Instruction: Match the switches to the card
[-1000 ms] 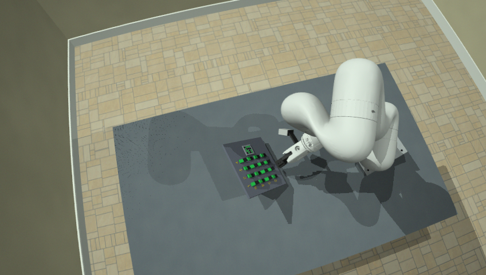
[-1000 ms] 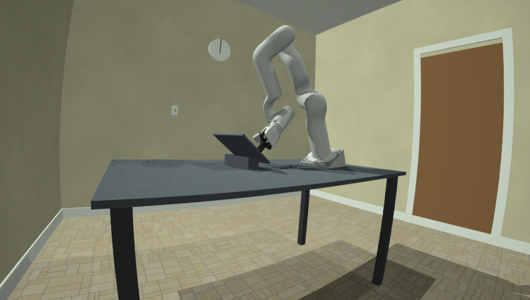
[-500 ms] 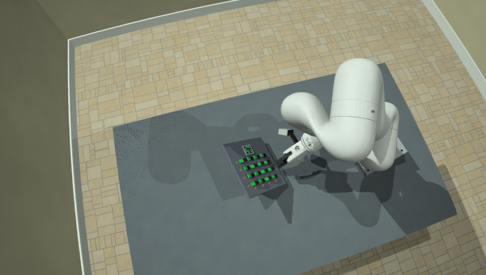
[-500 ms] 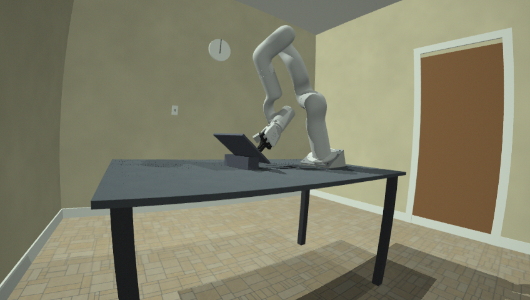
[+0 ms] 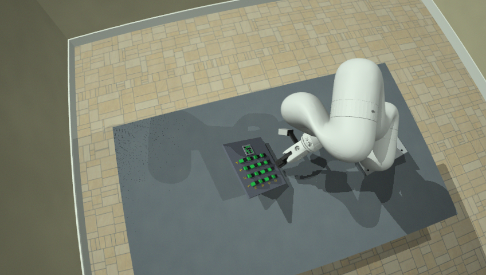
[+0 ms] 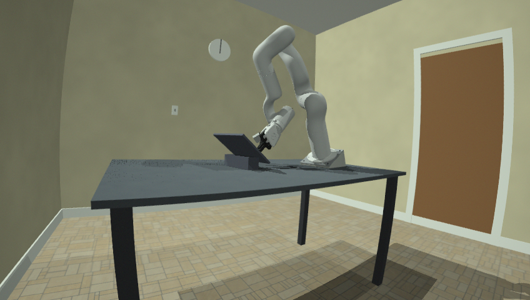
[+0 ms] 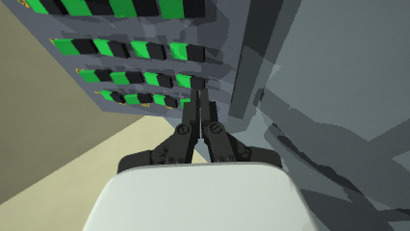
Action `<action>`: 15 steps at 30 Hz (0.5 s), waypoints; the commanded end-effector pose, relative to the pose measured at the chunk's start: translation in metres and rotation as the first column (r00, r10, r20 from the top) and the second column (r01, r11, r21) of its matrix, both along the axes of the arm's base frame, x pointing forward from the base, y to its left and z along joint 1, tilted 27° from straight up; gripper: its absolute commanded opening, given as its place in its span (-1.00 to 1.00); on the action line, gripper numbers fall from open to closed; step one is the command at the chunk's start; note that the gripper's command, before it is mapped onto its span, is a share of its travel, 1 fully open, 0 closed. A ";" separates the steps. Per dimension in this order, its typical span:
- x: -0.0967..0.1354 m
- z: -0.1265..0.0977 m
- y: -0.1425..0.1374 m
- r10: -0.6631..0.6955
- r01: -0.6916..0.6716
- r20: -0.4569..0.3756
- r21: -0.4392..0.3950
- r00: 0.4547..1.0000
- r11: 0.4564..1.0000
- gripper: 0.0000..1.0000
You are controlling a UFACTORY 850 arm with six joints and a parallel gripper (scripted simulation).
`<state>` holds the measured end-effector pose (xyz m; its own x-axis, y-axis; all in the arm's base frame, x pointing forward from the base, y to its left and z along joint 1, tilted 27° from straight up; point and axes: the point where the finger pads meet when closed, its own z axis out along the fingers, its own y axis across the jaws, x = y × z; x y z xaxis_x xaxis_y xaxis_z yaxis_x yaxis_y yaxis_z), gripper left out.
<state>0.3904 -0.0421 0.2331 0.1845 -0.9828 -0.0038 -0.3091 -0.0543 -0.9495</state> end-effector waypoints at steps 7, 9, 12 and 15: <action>0.016 -0.005 0.003 0.000 0.000 0.001 0.000 1.000 1.000 -1.00; 0.018 -0.006 0.003 0.000 0.000 0.001 0.000 1.000 1.000 -1.00; 0.020 -0.007 0.004 0.000 0.000 0.001 0.000 1.000 1.000 -1.00; 0.021 -0.007 0.004 0.000 0.000 0.001 0.000 1.000 1.000 -1.00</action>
<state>0.4084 -0.0387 0.2271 0.1851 -0.9827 -0.0039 -0.3094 -0.0545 -0.9494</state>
